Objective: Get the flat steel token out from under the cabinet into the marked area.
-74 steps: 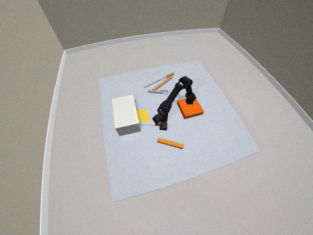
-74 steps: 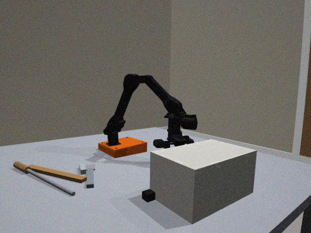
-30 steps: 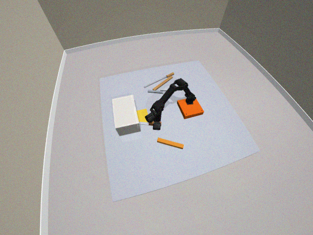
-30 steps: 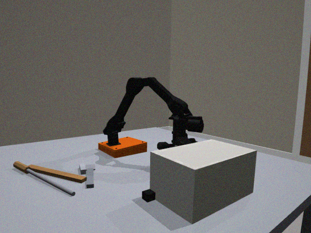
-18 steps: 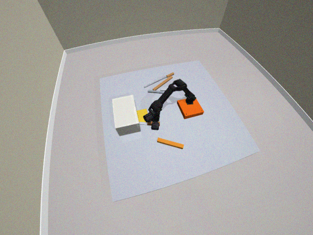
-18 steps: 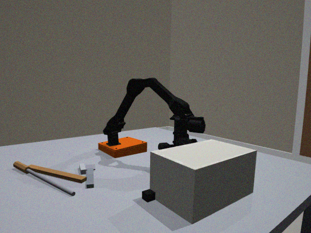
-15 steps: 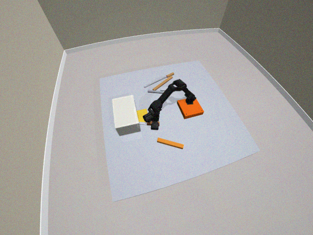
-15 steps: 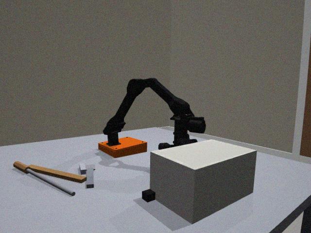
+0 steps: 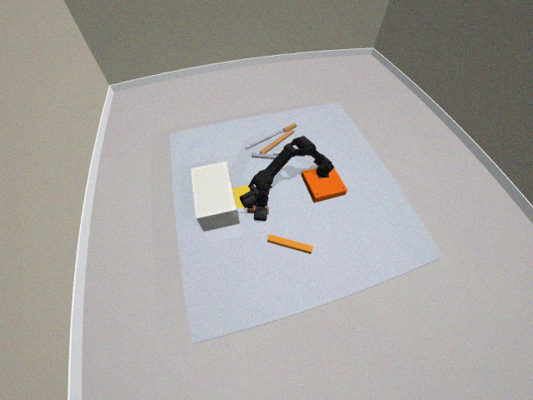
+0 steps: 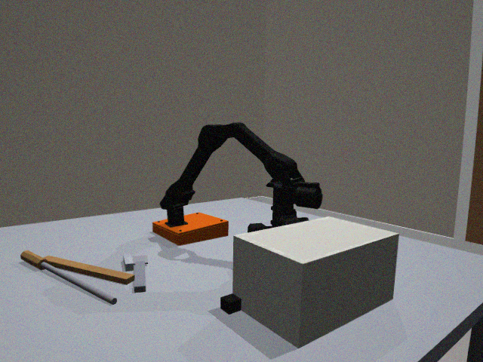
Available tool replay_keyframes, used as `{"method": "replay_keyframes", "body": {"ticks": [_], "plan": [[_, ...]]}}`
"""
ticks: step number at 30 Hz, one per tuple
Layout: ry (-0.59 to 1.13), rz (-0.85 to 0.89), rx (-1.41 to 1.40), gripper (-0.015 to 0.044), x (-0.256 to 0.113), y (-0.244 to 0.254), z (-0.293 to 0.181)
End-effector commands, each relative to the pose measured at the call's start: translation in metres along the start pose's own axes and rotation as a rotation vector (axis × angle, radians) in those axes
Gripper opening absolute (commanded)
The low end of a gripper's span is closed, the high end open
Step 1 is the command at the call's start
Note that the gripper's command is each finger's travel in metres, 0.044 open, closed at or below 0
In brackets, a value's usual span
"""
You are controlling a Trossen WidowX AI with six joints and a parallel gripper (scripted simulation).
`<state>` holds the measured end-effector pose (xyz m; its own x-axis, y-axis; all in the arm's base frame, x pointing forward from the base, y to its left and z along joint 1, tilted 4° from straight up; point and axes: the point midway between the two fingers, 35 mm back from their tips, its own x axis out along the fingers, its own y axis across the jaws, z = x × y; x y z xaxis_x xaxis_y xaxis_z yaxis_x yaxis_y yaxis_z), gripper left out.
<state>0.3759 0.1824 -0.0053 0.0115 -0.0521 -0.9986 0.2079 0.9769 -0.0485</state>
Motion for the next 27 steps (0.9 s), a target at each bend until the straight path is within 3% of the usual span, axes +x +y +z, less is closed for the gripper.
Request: {"method": "replay_keyframes", "body": {"ticks": [1, 27], "plan": [[-0.001, 0.003, 0.002, 0.0, 0.0, 0.0, 0.005], [-0.002, 0.001, 0.002, 0.0, 0.001, -0.029, 0.006]]}}
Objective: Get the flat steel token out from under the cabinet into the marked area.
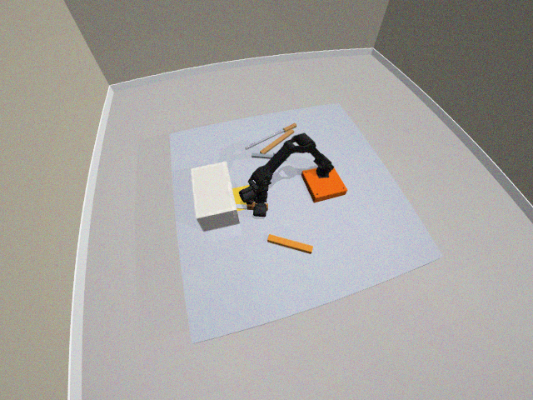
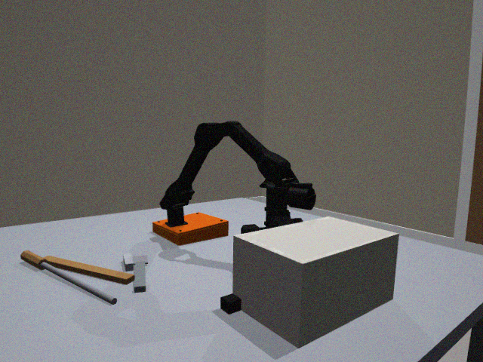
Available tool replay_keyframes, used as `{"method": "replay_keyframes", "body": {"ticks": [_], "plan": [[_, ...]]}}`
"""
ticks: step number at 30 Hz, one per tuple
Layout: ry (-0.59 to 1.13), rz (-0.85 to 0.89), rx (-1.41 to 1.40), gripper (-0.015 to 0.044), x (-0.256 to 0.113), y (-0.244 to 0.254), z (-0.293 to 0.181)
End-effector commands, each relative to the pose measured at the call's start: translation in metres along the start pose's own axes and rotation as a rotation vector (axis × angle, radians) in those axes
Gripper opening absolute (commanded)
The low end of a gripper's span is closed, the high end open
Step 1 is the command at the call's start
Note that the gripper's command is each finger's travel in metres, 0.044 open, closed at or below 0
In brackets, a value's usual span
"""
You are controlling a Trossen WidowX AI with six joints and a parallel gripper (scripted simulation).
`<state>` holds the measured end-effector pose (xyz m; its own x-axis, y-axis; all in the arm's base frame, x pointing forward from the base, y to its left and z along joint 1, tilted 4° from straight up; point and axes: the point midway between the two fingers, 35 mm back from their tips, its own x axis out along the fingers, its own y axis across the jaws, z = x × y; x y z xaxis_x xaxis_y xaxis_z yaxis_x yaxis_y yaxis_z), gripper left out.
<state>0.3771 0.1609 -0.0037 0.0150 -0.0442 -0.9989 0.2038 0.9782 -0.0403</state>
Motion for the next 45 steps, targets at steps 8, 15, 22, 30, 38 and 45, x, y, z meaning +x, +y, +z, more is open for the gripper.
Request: {"method": "replay_keyframes", "body": {"ticks": [8, 15, 22, 30, 38, 45], "plan": [[0.0, -0.009, 0.006, 0.0, 0.001, -0.016, 0.0], [0.0, -0.009, 0.006, 0.0, 0.001, -0.017, 0.0], [0.001, -0.009, 0.006, 0.0, 0.001, -0.016, -0.005], [0.001, -0.008, 0.006, 0.0, 0.001, -0.015, -0.014], [0.002, -0.008, 0.006, 0.0, 0.001, -0.015, -0.023], [0.003, -0.008, 0.006, 0.0, 0.001, -0.015, -0.031]]}}
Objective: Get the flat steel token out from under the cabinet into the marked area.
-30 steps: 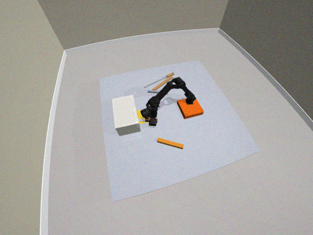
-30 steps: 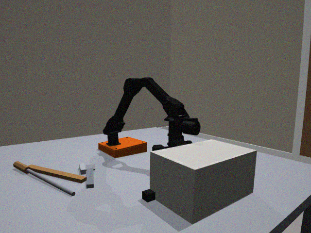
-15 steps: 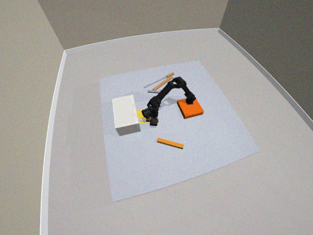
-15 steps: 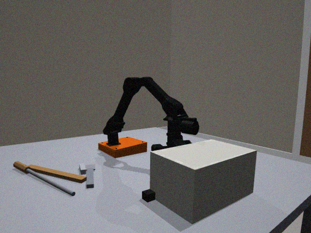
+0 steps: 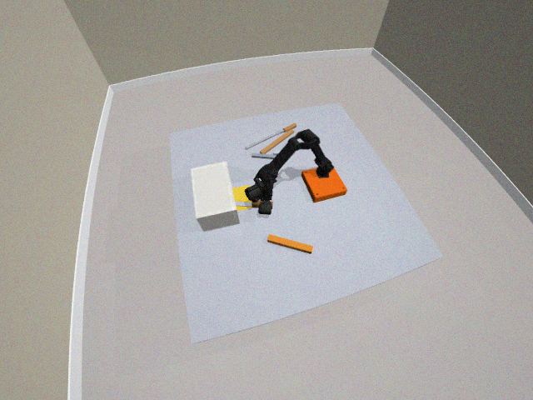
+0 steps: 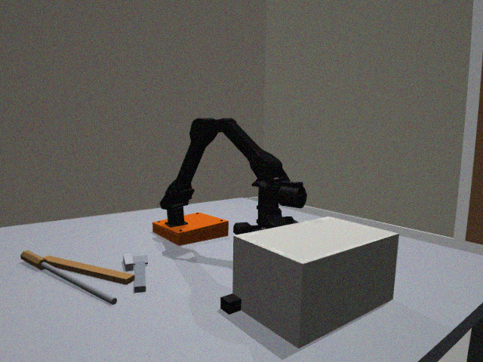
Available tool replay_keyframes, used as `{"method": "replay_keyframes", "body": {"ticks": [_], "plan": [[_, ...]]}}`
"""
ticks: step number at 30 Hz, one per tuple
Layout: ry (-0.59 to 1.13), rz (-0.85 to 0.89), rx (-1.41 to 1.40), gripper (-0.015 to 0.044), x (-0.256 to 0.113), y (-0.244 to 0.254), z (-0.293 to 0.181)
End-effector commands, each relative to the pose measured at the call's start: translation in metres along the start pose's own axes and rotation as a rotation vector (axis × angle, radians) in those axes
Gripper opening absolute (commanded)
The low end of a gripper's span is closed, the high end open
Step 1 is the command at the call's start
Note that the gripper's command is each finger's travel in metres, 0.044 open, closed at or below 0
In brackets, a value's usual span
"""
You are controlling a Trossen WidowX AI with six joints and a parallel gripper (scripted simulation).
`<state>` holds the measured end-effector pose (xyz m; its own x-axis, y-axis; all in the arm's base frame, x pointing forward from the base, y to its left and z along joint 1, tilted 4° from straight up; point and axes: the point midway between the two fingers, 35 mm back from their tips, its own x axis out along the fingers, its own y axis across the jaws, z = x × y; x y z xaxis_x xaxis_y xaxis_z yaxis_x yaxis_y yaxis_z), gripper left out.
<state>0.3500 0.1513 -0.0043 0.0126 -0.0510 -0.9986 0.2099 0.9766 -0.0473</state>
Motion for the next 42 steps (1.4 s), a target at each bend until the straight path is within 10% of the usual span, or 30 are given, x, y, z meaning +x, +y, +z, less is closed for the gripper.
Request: {"method": "replay_keyframes", "body": {"ticks": [1, 42], "plan": [[0.002, -0.001, -0.001, 0.0, 0.001, 0.0, -0.008], [0.007, -0.001, -0.001, 0.0, 0.002, 0.002, -0.06]]}}
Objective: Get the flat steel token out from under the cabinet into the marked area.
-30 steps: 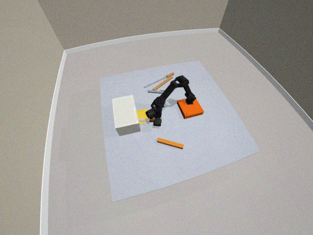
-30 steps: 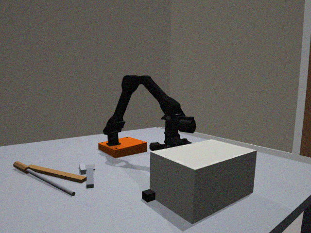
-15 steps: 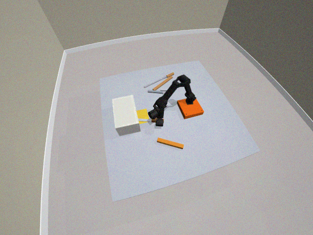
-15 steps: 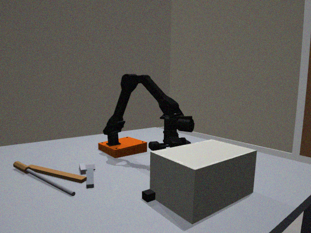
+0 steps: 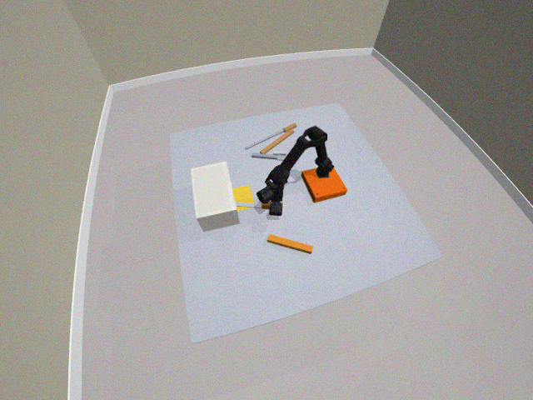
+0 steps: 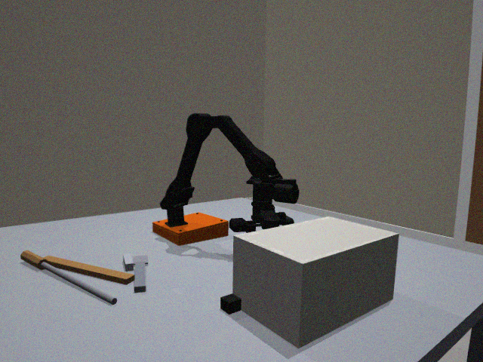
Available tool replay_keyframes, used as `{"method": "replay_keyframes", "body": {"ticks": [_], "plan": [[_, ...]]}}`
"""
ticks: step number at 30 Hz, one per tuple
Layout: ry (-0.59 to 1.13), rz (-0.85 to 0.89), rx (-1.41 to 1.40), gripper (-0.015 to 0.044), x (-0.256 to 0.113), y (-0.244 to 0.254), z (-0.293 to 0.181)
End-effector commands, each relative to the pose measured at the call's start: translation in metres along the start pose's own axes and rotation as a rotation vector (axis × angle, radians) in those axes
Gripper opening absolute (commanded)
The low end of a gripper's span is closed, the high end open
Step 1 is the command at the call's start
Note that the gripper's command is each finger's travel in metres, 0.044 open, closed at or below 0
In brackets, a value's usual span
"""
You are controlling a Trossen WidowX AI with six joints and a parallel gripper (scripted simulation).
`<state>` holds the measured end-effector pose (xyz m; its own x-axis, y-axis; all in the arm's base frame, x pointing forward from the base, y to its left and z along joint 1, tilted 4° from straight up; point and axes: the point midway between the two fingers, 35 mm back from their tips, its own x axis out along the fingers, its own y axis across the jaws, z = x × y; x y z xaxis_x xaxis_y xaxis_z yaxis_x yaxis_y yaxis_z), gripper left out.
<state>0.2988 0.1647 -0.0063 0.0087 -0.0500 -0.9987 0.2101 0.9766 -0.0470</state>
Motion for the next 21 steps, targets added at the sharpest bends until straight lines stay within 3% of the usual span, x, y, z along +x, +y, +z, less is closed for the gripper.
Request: {"method": "replay_keyframes", "body": {"ticks": [1, 21], "plan": [[0.003, -0.001, -0.001, 0.0, 0.001, 0.0, -0.009], [0.006, -0.001, -0.001, 0.0, 0.001, 0.002, -0.04]]}}
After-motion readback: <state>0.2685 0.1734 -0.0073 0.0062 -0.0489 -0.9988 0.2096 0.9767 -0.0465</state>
